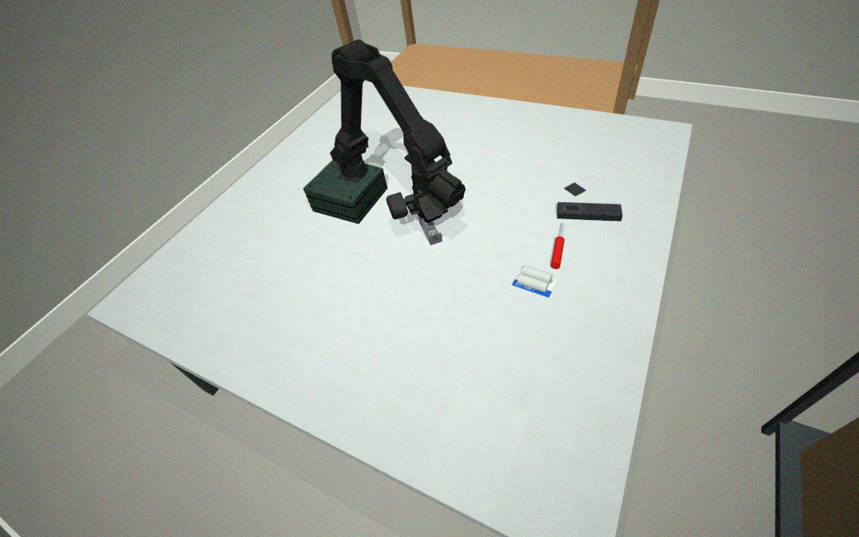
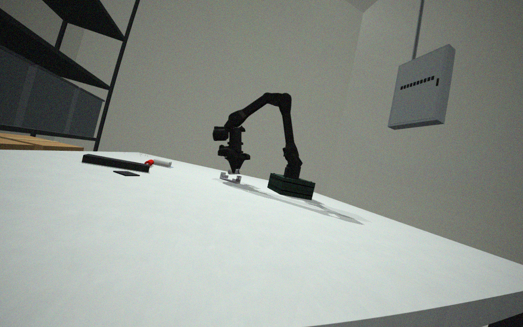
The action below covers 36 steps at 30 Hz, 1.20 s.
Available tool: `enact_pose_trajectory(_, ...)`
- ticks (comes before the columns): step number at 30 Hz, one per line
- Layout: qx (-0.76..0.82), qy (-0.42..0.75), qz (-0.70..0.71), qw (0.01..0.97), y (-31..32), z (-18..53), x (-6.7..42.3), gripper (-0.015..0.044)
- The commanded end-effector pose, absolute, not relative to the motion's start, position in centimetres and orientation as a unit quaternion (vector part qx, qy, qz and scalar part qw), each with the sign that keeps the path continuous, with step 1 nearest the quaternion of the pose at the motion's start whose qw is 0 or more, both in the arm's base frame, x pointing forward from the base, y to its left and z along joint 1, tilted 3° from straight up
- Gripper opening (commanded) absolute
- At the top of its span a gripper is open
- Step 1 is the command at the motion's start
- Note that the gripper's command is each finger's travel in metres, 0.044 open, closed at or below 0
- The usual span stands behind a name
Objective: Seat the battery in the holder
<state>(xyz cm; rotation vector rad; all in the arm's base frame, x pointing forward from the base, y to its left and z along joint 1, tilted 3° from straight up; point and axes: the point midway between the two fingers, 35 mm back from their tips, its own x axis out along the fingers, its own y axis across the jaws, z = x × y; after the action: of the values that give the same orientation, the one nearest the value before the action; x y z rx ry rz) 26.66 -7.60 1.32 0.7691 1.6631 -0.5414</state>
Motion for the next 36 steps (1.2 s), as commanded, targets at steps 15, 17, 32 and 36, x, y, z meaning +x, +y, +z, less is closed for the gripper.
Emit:
enact_pose_trajectory(15,0.339,0.747,-0.208,0.533,-7.9,0.5,27.2,0.008)
enact_pose_trajectory(17,0.34,0.751,-0.206,0.528,-7.9,0.4,27.2,0.008)
enact_pose_trajectory(32,0.35,0.777,-0.189,0.488,-8.2,-0.3,27.5,0.008)
enact_pose_trajectory(36,0.352,0.781,-0.186,0.481,-8.3,-0.4,27.6,0.008)
